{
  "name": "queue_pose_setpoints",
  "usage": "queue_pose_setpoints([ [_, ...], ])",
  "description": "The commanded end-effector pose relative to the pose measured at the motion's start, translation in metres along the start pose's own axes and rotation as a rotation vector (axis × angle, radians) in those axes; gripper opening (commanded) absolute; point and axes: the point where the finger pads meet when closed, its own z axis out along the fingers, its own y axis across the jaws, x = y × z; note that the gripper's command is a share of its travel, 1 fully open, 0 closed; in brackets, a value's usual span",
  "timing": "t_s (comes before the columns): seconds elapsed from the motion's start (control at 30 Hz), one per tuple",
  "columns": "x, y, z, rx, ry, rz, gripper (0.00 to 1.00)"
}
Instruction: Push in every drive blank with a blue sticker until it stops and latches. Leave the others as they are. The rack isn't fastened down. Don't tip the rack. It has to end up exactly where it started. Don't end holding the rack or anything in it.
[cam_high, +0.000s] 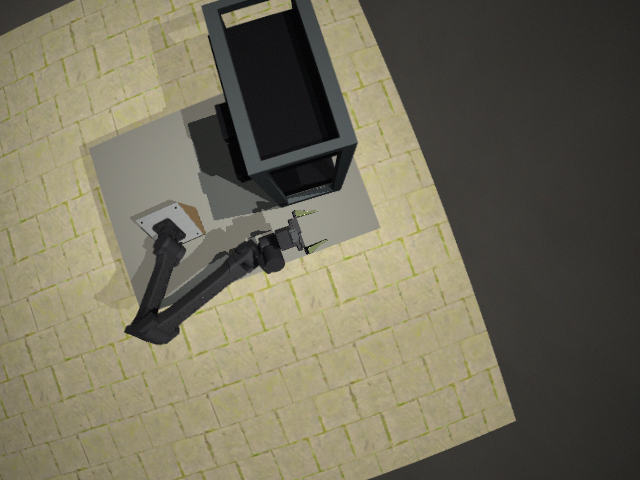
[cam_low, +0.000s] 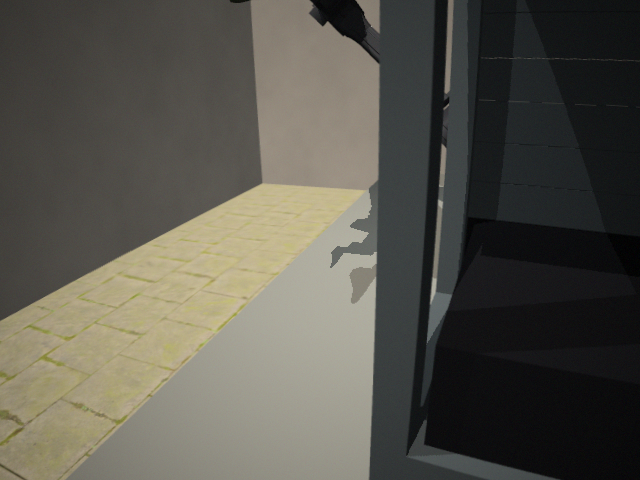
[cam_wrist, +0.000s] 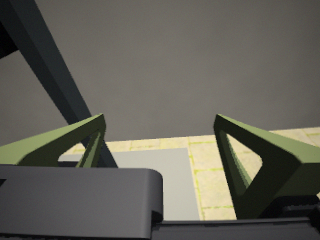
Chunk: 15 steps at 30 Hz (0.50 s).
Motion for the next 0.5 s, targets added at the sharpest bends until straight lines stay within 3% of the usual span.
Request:
queue_pose_setpoints([
  [0.0, -0.003, -0.024, -0.014, 0.008, -0.006, 0.137, 1.0],
  [0.2, -0.013, -0.034, -0.029, -0.017, -0.032, 0.24, 1.0],
  [0.23, -0.025, -0.045, -0.034, -0.015, -0.057, 0.277, 1.0],
  [0.27, -0.018, -0.04, -0.039, -0.034, -0.048, 0.306, 1.0],
  [0.47, -0.031, -0.053, -0.064, -0.078, -0.081, 0.455, 1.0],
])
